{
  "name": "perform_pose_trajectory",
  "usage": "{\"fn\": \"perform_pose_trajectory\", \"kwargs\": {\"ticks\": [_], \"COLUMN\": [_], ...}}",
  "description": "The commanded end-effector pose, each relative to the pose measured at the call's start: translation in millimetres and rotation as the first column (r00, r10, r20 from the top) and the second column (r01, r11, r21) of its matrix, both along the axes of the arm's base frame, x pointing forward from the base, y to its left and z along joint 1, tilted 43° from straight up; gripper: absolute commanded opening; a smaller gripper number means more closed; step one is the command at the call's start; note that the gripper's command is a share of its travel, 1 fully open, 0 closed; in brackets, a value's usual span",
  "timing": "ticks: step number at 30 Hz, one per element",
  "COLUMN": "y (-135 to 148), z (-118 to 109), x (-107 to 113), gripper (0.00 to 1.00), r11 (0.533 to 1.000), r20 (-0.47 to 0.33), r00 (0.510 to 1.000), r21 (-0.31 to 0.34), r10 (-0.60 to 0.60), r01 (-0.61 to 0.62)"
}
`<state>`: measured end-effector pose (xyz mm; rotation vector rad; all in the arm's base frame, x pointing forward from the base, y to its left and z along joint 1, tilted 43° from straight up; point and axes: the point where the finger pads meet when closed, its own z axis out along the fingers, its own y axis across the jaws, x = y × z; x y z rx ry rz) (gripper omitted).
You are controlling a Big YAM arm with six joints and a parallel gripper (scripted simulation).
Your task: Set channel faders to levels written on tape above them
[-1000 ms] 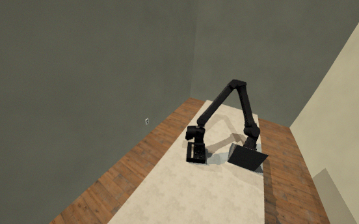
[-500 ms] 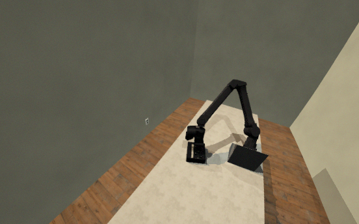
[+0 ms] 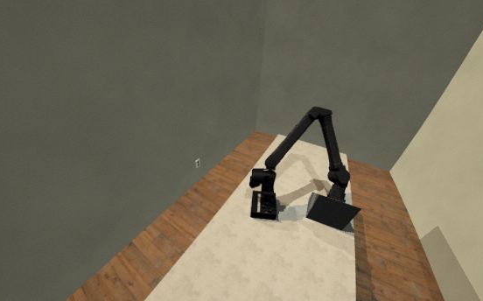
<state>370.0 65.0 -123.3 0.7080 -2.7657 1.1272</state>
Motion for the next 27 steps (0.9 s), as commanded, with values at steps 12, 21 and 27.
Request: {"fn": "perform_pose_trajectory", "kwargs": {"ticks": [12,21,27], "y": [41,39,40], "z": [34,37,37], "x": [17,14,14], "gripper": [0.00,0.00,0.00], "r11": [0.999,1.000,1.000], "r20": [0.059,0.042,0.040], "r00": [0.998,0.999,0.999], "r21": [0.033,0.022,0.022], "r10": [0.018,-0.007,0.000], "r01": [-0.019,0.006,-0.001]}}
